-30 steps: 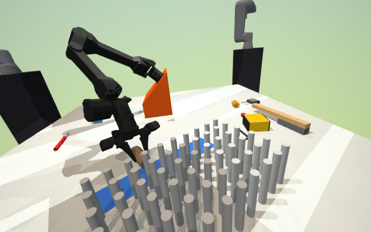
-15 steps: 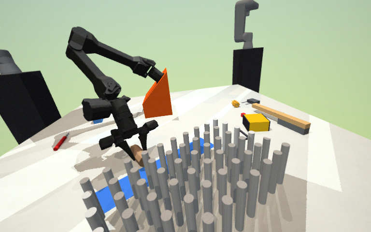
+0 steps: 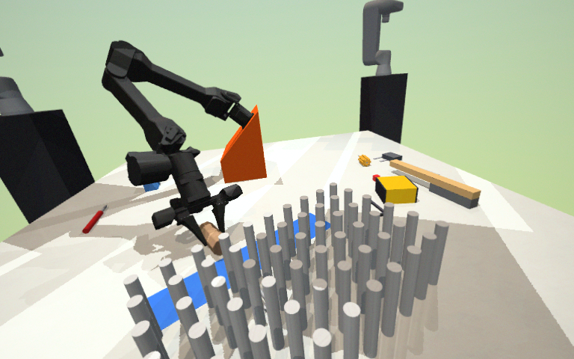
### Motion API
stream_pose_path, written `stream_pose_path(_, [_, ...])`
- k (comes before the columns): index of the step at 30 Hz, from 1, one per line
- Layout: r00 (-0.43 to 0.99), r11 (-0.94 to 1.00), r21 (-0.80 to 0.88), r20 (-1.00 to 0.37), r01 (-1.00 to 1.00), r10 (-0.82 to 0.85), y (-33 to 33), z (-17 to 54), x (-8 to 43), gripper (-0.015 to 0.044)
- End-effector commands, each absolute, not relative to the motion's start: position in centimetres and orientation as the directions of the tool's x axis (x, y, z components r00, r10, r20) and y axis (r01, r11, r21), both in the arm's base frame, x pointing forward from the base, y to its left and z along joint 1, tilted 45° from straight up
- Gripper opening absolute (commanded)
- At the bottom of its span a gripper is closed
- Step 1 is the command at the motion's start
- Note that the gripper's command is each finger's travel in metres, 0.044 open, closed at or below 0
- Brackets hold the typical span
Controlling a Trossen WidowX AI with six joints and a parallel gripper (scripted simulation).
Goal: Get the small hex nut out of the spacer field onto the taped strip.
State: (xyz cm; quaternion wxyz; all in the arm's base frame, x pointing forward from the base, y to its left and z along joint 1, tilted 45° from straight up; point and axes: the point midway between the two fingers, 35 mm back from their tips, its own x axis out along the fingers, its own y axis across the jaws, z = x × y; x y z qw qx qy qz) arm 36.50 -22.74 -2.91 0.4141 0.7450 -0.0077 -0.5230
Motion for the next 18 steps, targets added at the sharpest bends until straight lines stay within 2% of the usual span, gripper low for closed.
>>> stream_pose_path(1, [0.452,-0.655,0.628,-0.771,0.421,-0.449,-22.9,-2.6,36.0,0.0])
stream_pose_path(18, [0.451,-0.655,0.628,-0.771,0.421,-0.449,-23.2,-2.2,34.7,0.0])
